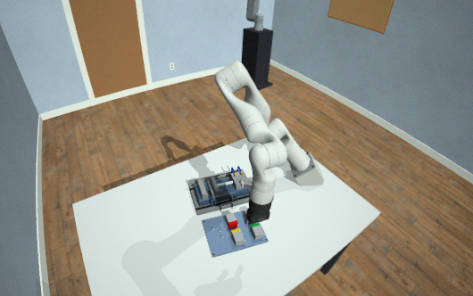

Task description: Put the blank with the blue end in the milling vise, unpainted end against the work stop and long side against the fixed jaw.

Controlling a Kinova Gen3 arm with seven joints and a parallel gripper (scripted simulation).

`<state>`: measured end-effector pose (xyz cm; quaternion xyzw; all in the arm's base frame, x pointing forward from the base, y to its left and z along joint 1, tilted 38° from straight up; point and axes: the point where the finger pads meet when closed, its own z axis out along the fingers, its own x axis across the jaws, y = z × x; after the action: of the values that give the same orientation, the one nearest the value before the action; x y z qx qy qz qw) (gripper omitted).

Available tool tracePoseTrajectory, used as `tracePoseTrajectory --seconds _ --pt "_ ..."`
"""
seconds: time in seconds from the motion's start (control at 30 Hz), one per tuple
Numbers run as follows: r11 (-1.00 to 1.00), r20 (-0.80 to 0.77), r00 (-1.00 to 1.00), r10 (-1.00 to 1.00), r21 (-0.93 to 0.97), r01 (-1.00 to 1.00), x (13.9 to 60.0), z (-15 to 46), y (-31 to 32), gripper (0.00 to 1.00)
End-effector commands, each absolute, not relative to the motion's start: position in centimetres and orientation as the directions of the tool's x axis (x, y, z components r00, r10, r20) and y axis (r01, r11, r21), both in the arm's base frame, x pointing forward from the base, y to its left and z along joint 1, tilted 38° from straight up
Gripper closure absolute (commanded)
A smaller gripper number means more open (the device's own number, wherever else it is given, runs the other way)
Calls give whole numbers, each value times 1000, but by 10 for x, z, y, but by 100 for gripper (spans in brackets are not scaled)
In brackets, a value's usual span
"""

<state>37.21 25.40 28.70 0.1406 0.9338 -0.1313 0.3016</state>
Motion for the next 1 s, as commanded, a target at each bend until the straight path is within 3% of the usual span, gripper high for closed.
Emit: tracePoseTrajectory --seconds 0.0,0.97 --pt "924 -600 -779 184 -166 346 377 279 248 0" --pt "924 -600 -779 184 -166 346 409 230 222 0"
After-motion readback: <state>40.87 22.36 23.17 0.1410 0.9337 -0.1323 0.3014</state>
